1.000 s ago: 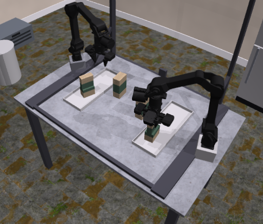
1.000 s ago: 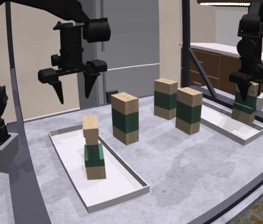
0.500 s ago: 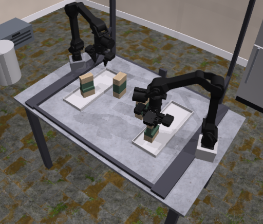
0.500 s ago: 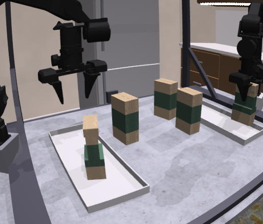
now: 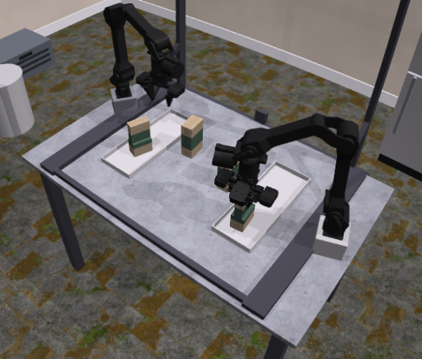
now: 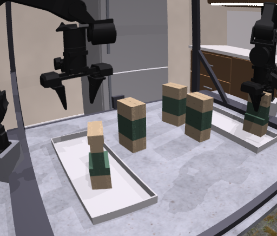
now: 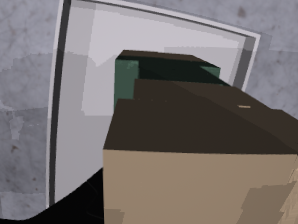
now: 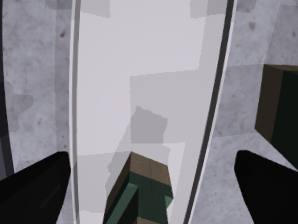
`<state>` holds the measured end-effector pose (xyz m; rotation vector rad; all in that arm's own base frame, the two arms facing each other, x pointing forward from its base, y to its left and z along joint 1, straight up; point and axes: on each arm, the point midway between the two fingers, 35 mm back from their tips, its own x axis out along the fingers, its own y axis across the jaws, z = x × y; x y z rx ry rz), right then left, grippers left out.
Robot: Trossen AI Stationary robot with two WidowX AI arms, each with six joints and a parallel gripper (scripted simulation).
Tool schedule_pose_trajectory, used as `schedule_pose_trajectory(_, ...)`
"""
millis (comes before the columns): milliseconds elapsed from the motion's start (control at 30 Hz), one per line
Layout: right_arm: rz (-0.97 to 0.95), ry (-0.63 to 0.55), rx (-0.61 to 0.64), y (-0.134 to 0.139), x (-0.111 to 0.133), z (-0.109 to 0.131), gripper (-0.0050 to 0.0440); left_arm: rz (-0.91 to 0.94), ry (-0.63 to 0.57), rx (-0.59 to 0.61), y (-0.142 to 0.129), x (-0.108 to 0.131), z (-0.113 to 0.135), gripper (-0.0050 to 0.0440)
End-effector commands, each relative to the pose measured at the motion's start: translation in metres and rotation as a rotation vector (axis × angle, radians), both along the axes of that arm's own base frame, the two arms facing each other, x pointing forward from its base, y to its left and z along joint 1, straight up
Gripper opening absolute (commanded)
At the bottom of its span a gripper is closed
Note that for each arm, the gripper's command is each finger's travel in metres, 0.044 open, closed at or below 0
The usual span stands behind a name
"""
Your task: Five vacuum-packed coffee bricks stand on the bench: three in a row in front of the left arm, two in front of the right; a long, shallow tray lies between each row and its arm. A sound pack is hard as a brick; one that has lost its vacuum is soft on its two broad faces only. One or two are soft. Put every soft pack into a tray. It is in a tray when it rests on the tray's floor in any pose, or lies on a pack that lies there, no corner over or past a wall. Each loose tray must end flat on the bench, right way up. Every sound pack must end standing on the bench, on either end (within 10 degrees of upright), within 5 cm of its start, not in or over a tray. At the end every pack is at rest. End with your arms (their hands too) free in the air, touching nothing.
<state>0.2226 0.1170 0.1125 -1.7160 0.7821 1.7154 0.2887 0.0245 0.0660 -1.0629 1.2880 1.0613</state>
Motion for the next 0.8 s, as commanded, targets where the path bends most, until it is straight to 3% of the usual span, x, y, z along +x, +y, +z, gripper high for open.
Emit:
schedule_pose_trajectory(0, 0.002, -0.017, 0.011, 0.001, 0.002, 0.004, 0.0358, -0.006, -0.016, -0.002, 0.0, 0.002, 0.0, 0.0104)
schedule_pose_trajectory(767, 0.002, -0.017, 0.011, 0.001, 0.002, 0.004, 0.0358, -0.006, -0.016, -0.002, 0.0, 0.002, -0.016, 0.0104)
